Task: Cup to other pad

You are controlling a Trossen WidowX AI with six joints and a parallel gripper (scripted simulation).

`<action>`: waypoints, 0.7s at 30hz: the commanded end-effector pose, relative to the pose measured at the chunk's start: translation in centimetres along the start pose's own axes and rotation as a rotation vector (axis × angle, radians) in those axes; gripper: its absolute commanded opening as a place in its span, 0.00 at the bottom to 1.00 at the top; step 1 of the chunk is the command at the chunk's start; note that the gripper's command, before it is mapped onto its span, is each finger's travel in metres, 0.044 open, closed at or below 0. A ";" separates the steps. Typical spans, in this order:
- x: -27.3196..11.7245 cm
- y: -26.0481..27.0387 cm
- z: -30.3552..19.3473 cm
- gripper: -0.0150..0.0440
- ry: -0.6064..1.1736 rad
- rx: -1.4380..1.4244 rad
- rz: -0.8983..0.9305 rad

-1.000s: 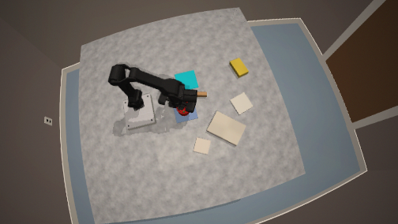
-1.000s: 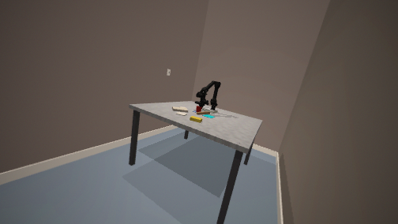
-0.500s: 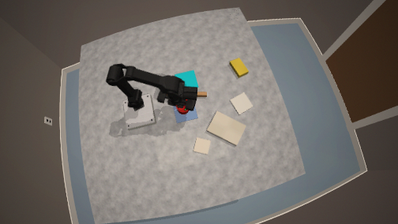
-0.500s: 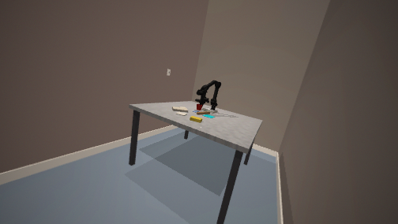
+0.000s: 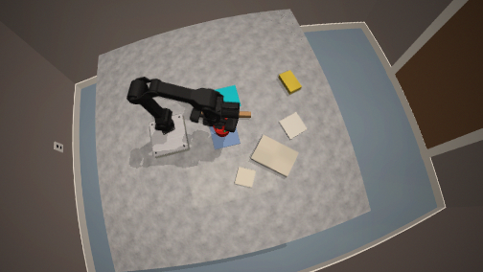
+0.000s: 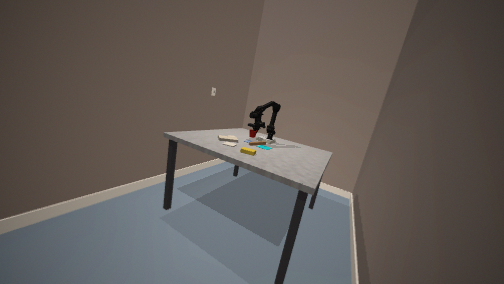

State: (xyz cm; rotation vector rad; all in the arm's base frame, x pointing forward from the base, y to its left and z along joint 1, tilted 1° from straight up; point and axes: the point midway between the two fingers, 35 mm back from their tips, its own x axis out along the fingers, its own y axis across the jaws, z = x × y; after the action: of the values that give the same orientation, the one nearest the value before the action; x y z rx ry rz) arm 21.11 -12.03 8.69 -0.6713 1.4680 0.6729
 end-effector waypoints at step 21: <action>0.0 0.2 1.1 0.25 0.000 0.001 0.000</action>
State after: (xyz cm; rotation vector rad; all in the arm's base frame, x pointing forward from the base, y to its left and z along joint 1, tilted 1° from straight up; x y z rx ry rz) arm 21.37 -11.55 8.69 -0.6710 1.4677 0.6730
